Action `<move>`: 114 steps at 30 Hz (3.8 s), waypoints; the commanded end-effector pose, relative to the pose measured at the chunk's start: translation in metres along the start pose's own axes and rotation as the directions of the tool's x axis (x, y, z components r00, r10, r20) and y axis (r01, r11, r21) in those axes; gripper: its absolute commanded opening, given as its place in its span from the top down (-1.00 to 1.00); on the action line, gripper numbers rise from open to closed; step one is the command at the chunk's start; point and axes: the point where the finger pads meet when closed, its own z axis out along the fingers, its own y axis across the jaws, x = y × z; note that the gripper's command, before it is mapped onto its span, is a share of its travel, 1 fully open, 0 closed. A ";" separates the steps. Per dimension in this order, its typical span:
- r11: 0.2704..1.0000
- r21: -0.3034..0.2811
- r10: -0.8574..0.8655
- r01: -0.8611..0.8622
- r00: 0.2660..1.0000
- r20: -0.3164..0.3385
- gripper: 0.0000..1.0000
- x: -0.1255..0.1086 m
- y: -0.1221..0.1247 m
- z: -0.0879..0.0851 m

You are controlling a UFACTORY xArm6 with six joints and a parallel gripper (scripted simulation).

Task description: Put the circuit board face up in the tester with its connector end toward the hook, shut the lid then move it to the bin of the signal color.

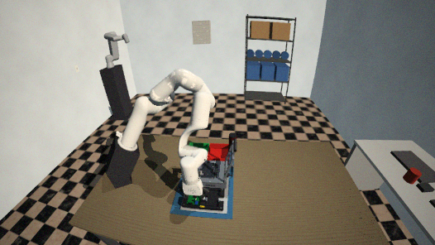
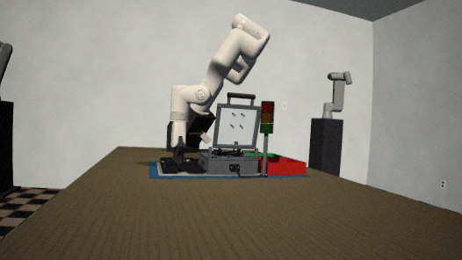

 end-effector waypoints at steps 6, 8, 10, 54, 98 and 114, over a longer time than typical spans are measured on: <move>1.000 -0.002 0.000 0.000 1.000 0.001 -0.70 0.000 0.001 -0.001; 1.000 -0.002 0.000 0.000 1.000 0.001 -0.70 0.000 0.001 -0.001; 1.000 -0.002 0.000 0.000 1.000 0.001 -0.70 0.000 0.001 -0.001; 1.000 -0.002 0.000 0.000 1.000 0.001 -0.58 0.000 0.001 -0.001; 1.000 -0.002 0.000 0.000 1.000 0.001 -0.58 0.000 0.001 -0.031; 1.000 -0.002 0.000 0.000 1.000 0.001 -0.58 0.000 0.001 -0.069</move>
